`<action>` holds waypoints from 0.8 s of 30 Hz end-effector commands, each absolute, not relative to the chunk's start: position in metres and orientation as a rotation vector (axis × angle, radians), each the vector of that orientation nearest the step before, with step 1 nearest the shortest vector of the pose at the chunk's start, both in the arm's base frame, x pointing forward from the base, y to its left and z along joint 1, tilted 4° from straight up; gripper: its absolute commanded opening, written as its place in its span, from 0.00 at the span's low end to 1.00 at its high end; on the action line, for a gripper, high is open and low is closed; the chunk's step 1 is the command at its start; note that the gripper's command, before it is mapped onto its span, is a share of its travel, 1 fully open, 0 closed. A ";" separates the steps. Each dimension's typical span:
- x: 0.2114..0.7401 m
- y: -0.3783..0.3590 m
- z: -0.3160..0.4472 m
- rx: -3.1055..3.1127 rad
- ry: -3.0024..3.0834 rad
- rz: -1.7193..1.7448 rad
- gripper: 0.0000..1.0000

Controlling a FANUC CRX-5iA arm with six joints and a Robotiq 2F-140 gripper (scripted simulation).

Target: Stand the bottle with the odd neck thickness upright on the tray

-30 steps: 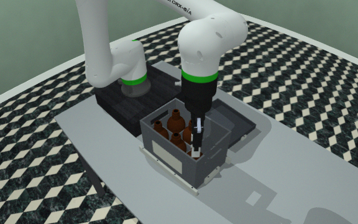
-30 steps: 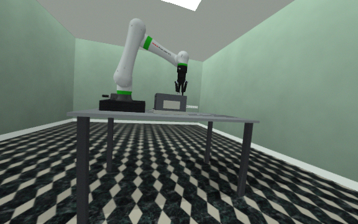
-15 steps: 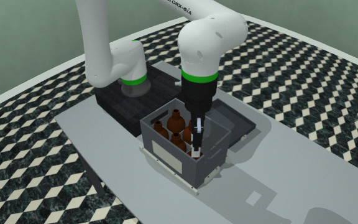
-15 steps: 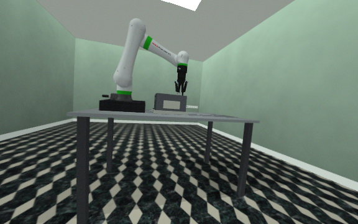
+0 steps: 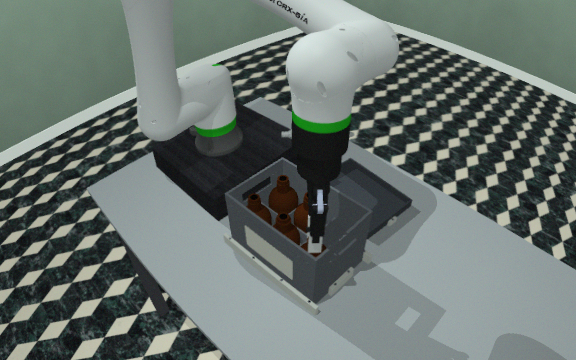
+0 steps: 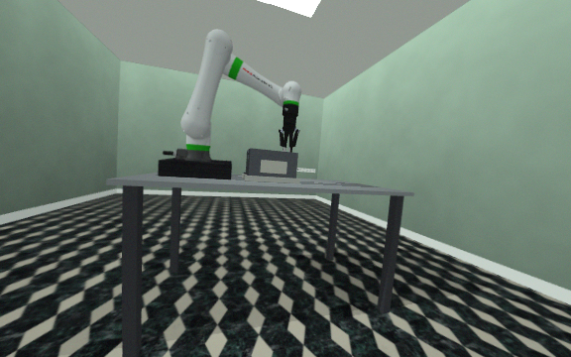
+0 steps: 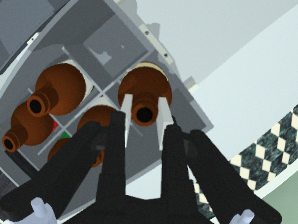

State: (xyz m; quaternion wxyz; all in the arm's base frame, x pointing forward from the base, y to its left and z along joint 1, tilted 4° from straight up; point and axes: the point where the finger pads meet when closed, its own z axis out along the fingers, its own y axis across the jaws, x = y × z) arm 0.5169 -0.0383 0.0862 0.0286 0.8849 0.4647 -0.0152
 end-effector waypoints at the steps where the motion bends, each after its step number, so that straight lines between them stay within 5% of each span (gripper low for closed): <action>1: 0.517 -0.038 0.087 2.730 1.434 -0.045 0.10; 9: 0.517 -0.038 0.087 2.730 1.434 -0.045 0.10; 10: 0.517 -0.038 0.087 2.730 1.434 -0.045 0.44; 24: 0.517 -0.038 0.087 2.730 1.434 -0.045 0.44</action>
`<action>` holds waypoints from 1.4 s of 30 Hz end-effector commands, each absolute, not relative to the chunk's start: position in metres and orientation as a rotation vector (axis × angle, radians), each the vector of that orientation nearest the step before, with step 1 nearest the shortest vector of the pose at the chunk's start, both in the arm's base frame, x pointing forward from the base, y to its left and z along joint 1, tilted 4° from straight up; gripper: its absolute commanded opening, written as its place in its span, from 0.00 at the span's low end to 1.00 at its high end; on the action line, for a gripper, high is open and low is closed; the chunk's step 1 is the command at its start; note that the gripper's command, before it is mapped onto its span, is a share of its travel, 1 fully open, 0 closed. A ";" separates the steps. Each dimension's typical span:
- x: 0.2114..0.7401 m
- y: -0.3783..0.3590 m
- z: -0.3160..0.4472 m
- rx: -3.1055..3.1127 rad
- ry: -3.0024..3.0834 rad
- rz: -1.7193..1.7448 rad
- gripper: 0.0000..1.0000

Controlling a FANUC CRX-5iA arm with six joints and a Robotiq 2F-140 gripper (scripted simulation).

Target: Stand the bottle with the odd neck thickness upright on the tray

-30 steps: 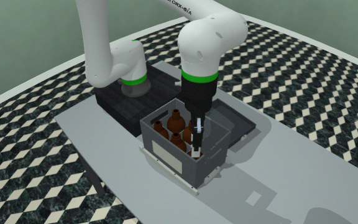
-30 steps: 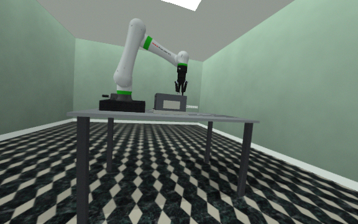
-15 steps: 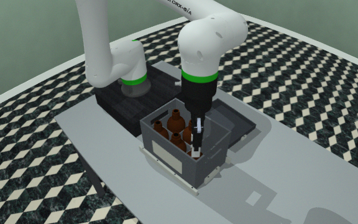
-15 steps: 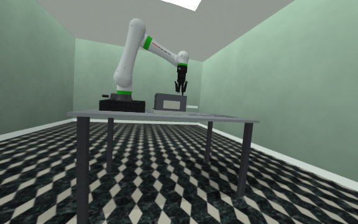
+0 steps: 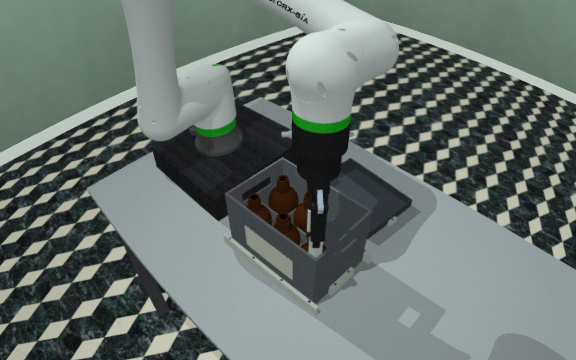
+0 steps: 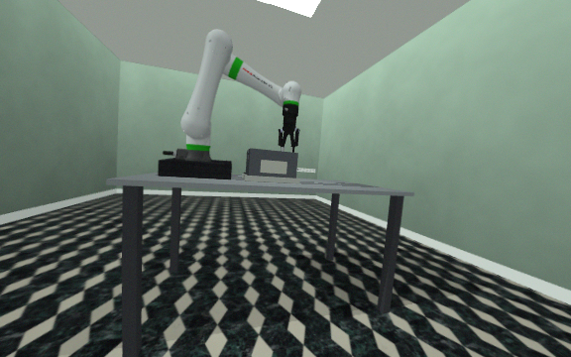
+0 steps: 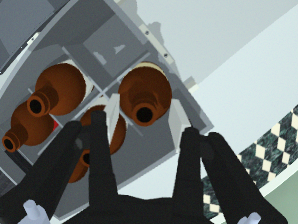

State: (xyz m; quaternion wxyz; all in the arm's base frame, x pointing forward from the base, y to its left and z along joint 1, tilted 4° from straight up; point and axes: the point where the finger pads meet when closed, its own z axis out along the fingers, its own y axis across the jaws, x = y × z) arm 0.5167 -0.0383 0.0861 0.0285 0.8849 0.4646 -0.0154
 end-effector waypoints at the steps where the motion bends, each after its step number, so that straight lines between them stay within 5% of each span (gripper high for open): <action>1: 0.517 -0.038 0.087 2.730 1.434 -0.045 0.44; 42: 0.517 -0.036 0.124 2.730 1.434 -0.045 0.44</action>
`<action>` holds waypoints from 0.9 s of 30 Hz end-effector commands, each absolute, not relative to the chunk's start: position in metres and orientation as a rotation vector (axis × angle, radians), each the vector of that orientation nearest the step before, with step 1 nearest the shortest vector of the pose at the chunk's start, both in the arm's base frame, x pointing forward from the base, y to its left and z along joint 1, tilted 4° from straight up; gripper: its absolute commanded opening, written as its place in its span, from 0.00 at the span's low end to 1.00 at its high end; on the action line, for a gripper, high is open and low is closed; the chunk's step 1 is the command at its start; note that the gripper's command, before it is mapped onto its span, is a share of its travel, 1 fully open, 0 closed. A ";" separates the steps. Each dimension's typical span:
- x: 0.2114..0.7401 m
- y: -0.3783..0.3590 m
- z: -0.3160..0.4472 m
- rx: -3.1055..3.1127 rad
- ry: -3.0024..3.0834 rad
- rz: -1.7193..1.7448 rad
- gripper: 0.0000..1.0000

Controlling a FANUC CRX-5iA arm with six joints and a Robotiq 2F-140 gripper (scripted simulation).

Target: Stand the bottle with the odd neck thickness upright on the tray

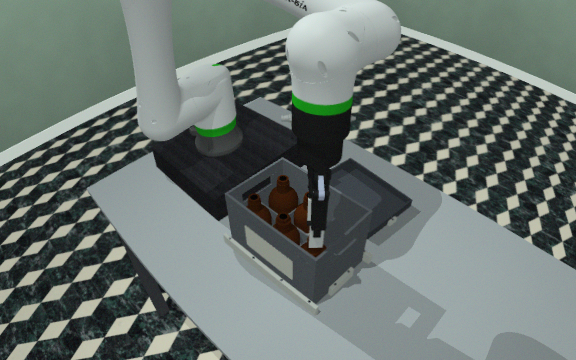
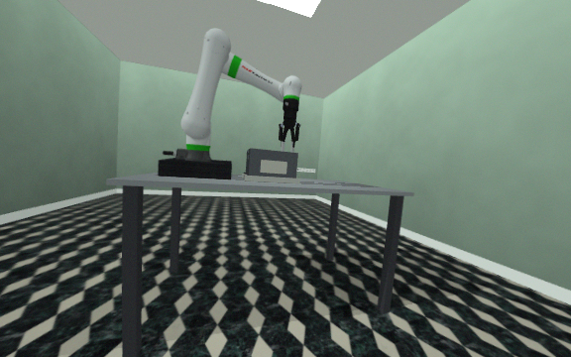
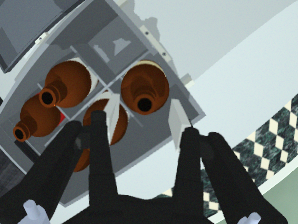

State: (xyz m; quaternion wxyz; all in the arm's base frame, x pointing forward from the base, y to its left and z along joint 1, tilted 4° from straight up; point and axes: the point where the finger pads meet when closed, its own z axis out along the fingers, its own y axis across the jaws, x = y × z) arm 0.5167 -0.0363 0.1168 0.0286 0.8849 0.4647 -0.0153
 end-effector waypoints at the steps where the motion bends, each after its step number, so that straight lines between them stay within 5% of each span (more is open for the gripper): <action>1: 0.517 -0.036 0.128 2.730 1.434 -0.045 0.44; 27: 0.517 -0.033 0.171 2.730 1.434 -0.045 0.44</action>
